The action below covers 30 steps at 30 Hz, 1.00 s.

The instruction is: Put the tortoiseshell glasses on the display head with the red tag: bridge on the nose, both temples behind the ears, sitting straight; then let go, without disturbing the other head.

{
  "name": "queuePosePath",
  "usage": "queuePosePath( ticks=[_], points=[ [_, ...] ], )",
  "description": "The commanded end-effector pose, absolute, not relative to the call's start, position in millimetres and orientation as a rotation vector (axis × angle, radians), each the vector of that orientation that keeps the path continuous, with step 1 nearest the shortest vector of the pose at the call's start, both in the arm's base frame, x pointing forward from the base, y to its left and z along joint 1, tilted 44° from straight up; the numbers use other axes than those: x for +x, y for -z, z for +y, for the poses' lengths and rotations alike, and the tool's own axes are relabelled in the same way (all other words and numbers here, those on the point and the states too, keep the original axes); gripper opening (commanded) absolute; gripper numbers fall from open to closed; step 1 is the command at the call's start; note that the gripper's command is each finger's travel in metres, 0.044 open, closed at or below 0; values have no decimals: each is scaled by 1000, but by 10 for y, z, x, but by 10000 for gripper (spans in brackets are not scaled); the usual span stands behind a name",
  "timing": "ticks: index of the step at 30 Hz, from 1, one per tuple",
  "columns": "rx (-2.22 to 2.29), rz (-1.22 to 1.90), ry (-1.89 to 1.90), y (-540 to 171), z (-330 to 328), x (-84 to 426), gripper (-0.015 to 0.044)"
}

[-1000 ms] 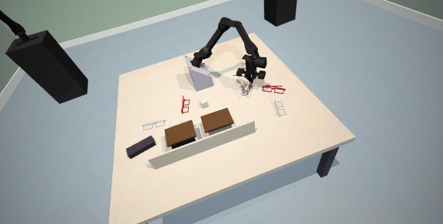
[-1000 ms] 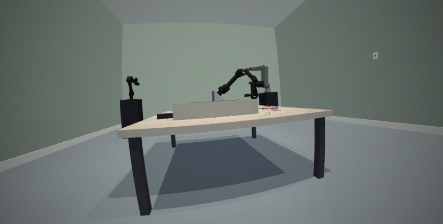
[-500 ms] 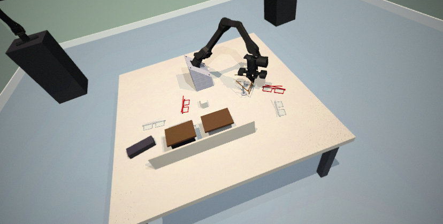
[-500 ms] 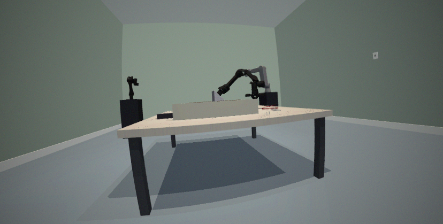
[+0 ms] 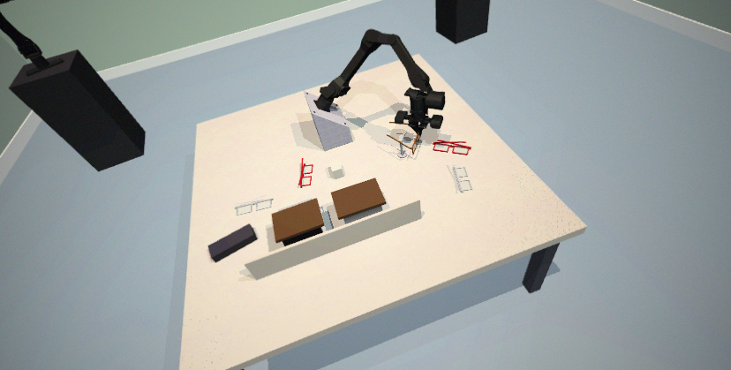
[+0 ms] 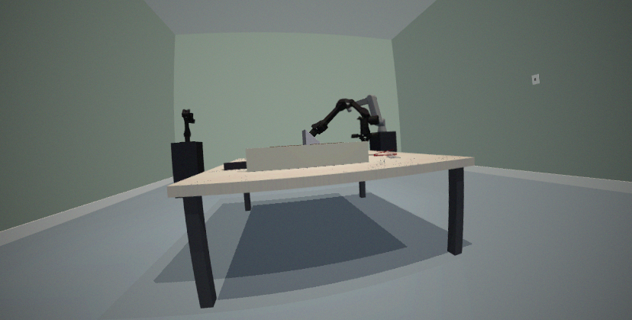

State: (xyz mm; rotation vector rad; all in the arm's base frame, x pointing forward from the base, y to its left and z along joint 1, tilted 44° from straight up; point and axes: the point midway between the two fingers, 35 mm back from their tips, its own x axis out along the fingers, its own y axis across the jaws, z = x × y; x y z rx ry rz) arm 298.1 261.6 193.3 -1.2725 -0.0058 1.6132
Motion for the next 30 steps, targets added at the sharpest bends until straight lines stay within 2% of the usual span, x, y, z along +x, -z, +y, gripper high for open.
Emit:
queuePosePath(
  ticks=[1,30],
  points=[
    [-1274,-7,-1604,-1994,2650,2987,0],
    [-1272,-9,-1604,-2159,2828,2858,0]
  ],
)
